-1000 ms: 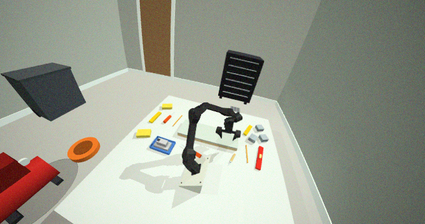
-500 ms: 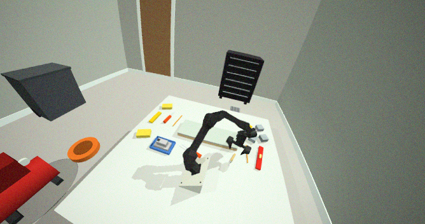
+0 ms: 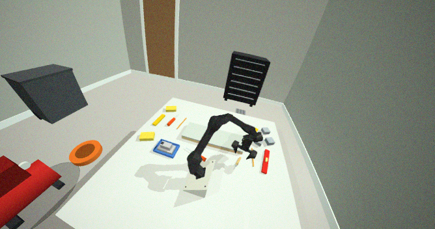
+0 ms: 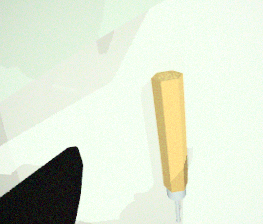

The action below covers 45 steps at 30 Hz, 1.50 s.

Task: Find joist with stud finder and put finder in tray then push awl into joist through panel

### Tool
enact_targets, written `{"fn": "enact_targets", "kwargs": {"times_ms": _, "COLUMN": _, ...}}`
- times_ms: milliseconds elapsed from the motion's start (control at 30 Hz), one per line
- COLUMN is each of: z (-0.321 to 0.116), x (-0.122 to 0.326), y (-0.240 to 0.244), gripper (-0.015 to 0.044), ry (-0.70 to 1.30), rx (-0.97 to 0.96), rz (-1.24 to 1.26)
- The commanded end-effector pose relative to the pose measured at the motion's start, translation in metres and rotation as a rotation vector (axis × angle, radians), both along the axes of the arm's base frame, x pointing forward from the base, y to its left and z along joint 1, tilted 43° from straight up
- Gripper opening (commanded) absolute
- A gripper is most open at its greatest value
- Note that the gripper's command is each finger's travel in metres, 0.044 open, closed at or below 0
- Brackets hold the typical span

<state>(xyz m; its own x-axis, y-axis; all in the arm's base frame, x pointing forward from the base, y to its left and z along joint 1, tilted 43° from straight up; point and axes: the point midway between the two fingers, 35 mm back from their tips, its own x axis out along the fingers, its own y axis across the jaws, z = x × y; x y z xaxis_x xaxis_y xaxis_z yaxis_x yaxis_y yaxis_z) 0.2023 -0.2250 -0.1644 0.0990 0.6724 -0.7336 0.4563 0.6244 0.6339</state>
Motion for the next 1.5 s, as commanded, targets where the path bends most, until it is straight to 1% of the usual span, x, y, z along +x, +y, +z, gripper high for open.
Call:
{"fn": "enact_targets", "kwargs": {"times_ms": 0, "z": -0.006, "x": 0.000, "y": 0.006, "gripper": 0.0440, "ry": 0.004, "rx": 0.007, "rz": -0.006}}
{"fn": "enact_targets", "kwargs": {"times_ms": 800, "z": -0.030, "x": 0.005, "y": 0.028, "gripper": 0.0440, "ry": 0.003, "rx": 0.009, "rz": -0.006}}
{"fn": "enact_targets", "kwargs": {"times_ms": 1267, "z": -0.030, "x": 0.005, "y": 0.028, "gripper": 0.0072, "ry": 0.003, "rx": 0.009, "rz": -0.006}}
{"fn": "enact_targets", "kwargs": {"times_ms": 1467, "z": -0.030, "x": 0.005, "y": 0.028, "gripper": 0.0032, "ry": 0.003, "rx": 0.009, "rz": -0.006}}
